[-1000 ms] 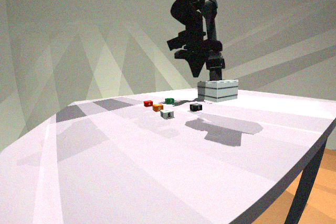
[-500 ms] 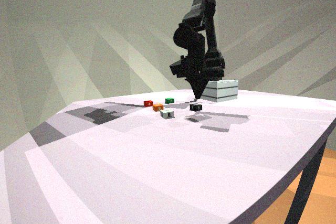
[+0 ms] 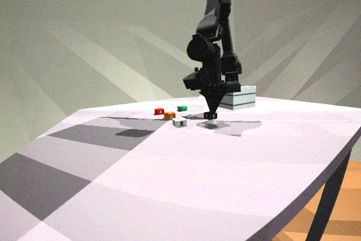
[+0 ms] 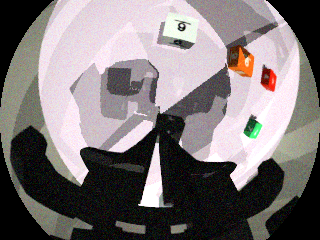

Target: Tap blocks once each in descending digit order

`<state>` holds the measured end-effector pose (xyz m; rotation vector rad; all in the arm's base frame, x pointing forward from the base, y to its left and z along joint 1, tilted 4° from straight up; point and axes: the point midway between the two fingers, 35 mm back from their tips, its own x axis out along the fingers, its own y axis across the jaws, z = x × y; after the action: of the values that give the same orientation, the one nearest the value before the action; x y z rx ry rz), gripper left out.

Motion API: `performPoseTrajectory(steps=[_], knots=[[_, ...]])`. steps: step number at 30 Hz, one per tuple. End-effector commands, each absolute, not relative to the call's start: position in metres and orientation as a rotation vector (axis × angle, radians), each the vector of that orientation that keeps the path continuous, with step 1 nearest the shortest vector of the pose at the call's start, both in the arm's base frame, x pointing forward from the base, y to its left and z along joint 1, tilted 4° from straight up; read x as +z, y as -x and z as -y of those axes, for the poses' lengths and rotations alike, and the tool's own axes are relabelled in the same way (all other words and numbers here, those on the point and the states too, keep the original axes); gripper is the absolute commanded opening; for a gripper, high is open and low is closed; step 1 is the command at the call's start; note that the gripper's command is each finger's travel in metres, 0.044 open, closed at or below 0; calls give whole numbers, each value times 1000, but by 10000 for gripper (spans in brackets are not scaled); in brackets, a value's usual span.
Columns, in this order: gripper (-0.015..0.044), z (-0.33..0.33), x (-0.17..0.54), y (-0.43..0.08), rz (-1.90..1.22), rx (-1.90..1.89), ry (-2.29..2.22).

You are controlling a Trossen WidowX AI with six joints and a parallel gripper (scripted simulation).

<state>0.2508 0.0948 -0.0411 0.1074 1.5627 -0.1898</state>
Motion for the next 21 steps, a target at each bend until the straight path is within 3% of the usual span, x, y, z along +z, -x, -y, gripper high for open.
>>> performPoseTrajectory(steps=[1,11,21], knots=[[20,-94,-45,-249,-1566,-191,-105],[20,-96,-15,-250,-1566,-191,-106],[283,-154,58,-278,-1564,-186,-111]])
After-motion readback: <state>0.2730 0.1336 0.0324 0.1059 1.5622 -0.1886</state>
